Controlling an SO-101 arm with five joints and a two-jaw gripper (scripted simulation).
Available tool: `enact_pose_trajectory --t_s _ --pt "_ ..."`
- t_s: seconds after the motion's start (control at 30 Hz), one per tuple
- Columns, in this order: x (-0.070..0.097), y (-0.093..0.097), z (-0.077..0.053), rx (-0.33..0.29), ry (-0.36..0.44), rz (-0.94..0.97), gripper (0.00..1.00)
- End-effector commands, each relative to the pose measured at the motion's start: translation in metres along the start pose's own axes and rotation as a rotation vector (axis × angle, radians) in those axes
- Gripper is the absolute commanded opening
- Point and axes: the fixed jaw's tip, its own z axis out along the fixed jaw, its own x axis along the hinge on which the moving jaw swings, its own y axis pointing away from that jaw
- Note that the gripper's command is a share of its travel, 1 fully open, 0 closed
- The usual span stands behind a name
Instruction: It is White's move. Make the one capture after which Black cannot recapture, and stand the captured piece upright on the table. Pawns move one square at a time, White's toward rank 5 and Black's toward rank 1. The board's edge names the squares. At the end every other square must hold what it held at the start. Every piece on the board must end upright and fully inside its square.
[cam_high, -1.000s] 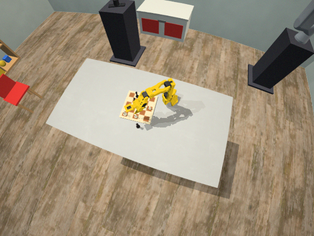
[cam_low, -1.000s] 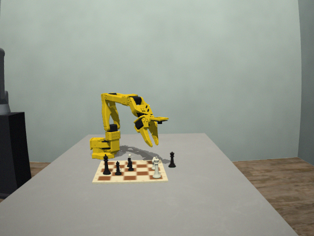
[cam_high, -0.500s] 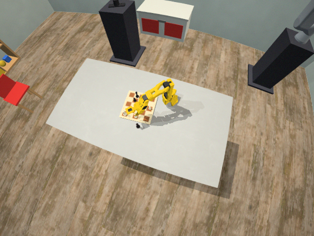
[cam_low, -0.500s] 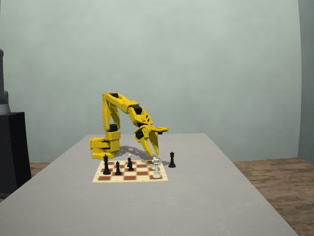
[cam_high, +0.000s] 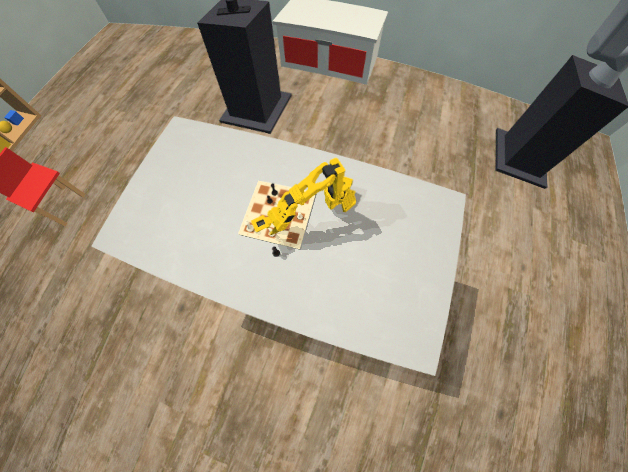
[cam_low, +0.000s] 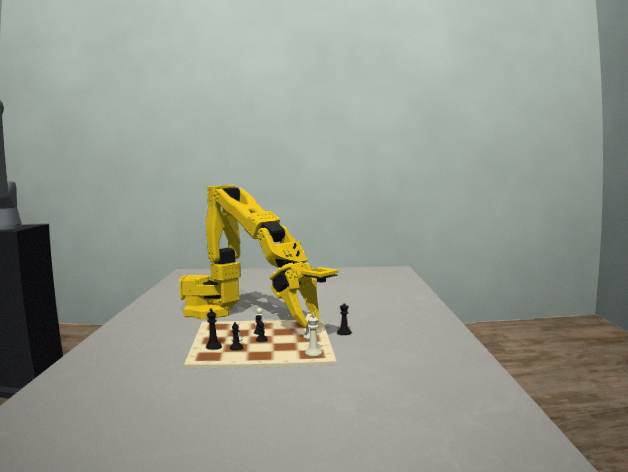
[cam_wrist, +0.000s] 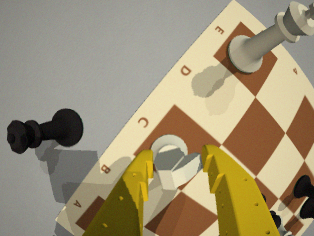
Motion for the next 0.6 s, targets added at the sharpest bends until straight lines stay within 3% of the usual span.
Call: enact_pose_trajectory --t_s 0.0,0.57 --pt "0.0086 -0.0012 0.0051 0.002 0.029 0.008 0.13" --pt "0.0175 -0.0008 0.0099 0.001 0.03 0.007 0.13"
